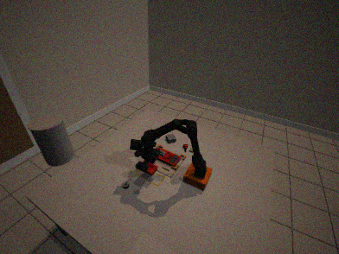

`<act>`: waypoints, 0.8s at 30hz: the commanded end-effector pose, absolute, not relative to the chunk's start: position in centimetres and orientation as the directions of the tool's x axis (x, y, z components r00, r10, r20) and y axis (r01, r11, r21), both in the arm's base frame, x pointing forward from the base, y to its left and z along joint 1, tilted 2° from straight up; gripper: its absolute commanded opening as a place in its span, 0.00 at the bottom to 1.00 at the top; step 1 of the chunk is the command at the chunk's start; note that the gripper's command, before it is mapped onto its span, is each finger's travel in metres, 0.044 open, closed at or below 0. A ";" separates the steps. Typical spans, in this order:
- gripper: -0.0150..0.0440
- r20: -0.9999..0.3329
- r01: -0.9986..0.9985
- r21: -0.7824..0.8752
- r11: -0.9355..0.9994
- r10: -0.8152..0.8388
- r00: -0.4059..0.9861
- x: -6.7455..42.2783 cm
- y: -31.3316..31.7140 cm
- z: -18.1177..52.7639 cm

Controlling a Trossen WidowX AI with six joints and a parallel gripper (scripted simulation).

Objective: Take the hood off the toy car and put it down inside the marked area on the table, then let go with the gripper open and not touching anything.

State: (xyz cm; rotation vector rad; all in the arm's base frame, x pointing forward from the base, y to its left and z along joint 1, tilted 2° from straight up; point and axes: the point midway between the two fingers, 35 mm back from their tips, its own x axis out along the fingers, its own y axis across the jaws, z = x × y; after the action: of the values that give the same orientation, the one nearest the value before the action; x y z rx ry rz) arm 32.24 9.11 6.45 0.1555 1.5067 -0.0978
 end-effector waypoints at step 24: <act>0.25 -0.998 0.166 0.036 0.986 0.027 0.058 32.1 9.1 4.5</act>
State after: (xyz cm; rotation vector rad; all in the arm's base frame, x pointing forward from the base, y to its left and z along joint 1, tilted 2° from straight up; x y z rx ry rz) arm 32.30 9.15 4.87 0.1556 1.5066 -0.0978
